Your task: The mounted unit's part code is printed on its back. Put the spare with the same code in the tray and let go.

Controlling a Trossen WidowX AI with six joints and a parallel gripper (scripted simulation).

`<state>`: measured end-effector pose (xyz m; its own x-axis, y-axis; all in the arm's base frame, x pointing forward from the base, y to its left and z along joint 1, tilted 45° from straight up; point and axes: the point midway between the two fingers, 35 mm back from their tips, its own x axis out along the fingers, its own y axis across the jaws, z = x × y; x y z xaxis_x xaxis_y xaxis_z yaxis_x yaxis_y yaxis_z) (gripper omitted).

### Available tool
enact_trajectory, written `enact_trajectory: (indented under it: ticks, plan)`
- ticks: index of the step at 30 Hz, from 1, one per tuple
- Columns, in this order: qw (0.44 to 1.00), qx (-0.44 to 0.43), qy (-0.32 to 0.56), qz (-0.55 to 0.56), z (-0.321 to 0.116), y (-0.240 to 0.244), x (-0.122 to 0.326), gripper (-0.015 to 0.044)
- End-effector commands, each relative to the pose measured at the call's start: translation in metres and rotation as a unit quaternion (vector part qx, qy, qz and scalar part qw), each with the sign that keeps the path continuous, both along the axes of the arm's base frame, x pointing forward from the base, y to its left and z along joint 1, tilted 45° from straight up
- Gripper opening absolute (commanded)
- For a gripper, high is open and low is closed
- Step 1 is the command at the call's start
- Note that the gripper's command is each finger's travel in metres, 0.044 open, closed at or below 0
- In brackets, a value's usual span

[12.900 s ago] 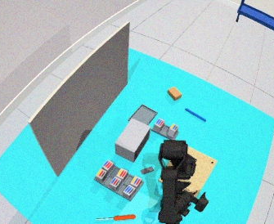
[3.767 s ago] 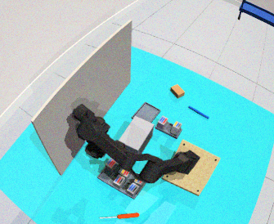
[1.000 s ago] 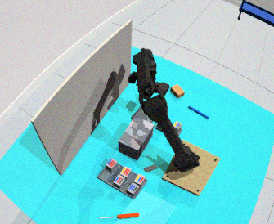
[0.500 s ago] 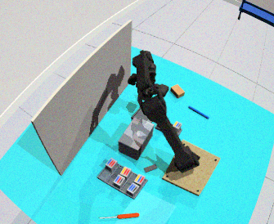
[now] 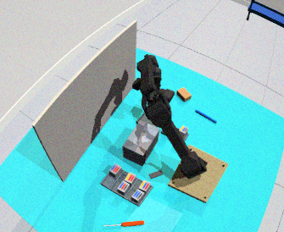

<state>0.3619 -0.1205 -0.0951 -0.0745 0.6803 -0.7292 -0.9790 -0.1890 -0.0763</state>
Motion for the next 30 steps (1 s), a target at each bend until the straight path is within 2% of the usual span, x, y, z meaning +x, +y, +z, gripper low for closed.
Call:
enact_trajectory:
  ticks: [1, 30]
  plan:
    - [1.000, 0.002, 0.003, -0.002, -0.004, 0.004, -0.001, 0.0000]
    - [1.000, 0.002, 0.003, -0.002, -0.023, 0.023, -0.002, 0.0000]
